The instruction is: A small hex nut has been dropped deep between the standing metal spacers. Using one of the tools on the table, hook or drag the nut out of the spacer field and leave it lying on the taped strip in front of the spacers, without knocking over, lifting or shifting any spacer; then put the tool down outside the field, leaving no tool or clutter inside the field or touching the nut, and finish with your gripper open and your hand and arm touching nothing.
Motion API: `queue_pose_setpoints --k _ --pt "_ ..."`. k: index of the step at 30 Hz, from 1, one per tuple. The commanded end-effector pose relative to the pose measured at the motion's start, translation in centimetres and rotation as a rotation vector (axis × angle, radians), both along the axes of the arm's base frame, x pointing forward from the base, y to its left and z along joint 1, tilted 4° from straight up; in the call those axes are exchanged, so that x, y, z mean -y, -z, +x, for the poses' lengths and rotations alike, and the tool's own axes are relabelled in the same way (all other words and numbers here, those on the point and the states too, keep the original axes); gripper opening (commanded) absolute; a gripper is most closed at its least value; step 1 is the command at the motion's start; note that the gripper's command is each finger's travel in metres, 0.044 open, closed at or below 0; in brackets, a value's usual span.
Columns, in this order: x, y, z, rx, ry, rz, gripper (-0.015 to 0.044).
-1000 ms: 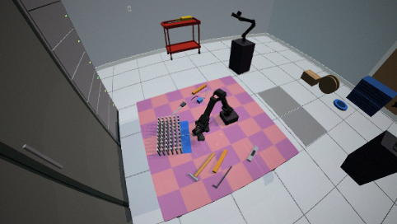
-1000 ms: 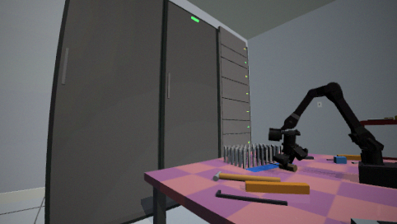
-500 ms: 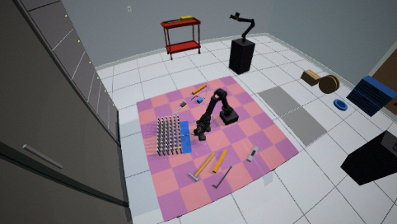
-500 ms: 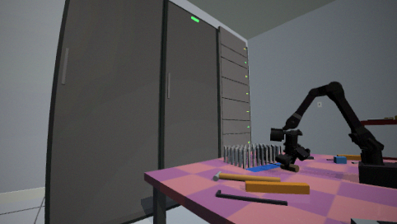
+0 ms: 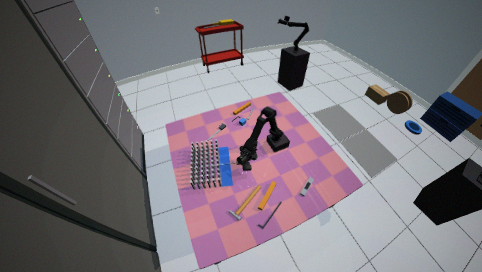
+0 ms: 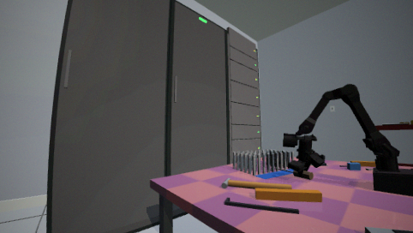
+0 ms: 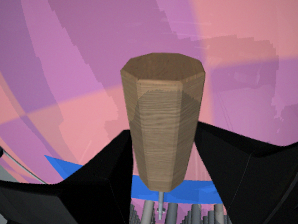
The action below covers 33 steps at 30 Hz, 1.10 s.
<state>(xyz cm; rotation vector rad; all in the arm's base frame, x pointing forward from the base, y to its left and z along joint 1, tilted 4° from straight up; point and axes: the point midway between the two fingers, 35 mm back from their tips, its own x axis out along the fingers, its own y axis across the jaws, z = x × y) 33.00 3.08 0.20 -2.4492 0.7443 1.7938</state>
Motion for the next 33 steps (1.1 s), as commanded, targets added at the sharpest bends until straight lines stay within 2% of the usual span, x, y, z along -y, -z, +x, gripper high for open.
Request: queue_pose_setpoints --k 1,33 --pt "-0.1 0.0 -0.4 0.004 0.001 -0.006 0.0" --pt "-1.0 0.2 -2.6 0.002 0.001 -0.005 0.0"
